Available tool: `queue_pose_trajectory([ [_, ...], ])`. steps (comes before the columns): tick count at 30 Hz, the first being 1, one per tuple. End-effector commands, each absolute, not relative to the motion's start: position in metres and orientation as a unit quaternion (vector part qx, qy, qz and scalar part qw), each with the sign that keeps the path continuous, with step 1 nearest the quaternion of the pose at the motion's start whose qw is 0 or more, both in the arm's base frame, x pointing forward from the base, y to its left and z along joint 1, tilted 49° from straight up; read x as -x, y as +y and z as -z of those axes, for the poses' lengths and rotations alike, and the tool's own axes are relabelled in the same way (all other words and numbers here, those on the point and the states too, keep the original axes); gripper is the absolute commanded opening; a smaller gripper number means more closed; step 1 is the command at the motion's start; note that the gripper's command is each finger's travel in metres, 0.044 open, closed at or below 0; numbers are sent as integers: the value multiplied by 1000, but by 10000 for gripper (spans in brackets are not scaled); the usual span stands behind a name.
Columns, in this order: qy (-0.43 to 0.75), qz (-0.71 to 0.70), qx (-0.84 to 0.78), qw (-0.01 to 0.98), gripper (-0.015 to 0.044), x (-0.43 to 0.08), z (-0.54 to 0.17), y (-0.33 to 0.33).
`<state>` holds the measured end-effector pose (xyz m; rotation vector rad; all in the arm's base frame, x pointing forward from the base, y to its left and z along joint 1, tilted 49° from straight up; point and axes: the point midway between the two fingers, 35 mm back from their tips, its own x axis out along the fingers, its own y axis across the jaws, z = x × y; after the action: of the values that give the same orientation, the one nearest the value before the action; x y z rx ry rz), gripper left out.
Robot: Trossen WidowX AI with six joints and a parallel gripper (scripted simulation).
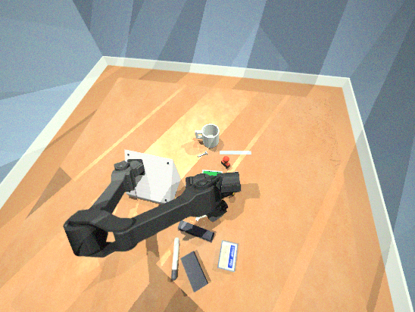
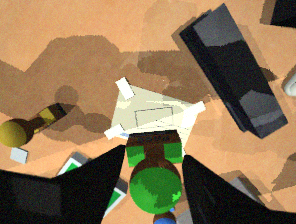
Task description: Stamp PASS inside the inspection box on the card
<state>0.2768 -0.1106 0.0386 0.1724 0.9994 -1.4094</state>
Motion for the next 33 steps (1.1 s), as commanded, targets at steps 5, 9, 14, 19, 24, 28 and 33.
queue_pose_trajectory([
  [5, 439, 618, -73, 647, 0, -277, -35, -115],
  [9, 440, 618, -73, 647, 0, -276, -33, -117],
  [14, 440, 618, -73, 647, 0, -276, -31, -119],
  [19, 440, 618, -73, 648, 0, -276, -29, -122],
  [24, 440, 618, -73, 648, 0, -275, -26, -124],
  [28, 440, 618, -73, 648, 0, -275, -25, -126],
  [33, 440, 618, -72, 648, 0, -275, -22, -129],
])
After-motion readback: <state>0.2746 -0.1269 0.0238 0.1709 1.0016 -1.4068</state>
